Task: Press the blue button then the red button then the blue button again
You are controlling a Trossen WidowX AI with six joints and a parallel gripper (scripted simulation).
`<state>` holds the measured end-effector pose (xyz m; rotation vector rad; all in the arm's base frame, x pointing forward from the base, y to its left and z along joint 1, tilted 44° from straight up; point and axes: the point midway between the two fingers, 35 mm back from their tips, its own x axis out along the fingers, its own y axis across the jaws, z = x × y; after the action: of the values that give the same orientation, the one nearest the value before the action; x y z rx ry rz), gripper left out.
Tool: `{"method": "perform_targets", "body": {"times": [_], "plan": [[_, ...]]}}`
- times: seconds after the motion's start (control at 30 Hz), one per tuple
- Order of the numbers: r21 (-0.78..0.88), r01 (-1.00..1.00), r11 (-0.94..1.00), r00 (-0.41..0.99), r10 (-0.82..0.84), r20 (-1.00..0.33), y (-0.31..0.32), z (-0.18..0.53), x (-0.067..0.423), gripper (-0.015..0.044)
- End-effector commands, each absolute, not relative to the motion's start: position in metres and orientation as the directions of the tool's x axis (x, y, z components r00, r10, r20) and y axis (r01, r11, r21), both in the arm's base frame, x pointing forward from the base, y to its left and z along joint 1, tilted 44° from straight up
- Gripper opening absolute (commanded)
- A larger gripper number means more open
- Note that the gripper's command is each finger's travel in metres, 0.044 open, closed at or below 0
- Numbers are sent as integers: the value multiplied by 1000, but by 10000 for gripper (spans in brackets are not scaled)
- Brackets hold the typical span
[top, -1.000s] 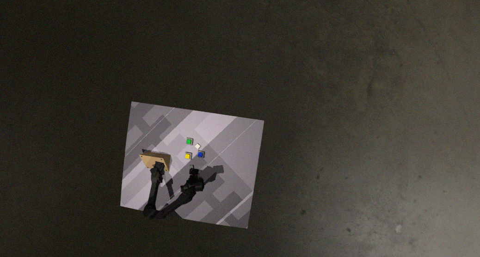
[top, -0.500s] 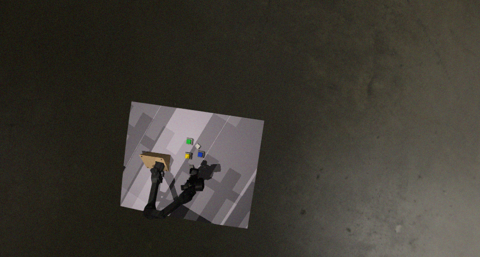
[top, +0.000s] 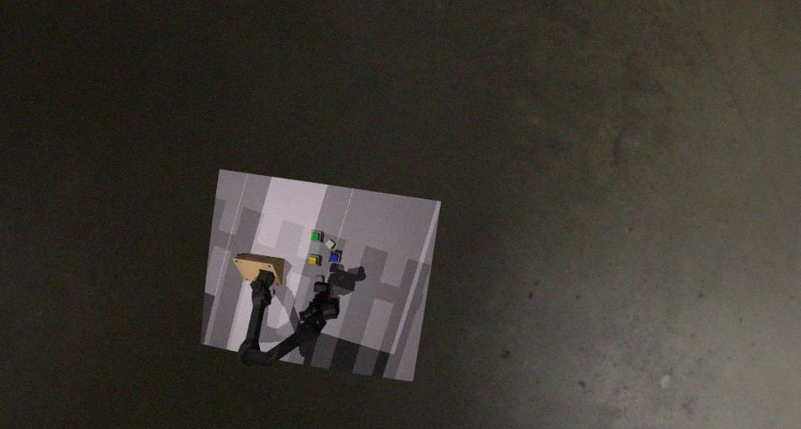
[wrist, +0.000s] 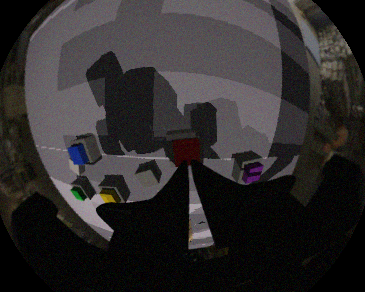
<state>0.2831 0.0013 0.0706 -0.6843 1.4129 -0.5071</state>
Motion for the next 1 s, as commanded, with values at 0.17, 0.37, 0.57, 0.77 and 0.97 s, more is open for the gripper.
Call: {"method": "perform_targets", "body": {"times": [0.17, 0.37, 0.57, 0.77, 0.97], "plan": [[-690, -68, 721, 109, -682, -723, 46, 118, 277, 20], [-690, -70, 721, 110, -681, -724, 50, 119, 277, 20], [-679, -108, 726, 119, -669, -734, 118, 67, 287, 20], [-681, -75, 729, 112, -672, -732, 178, 3, 279, 20], [-682, -66, 728, 111, -674, -731, 184, -6, 276, 20]]}}
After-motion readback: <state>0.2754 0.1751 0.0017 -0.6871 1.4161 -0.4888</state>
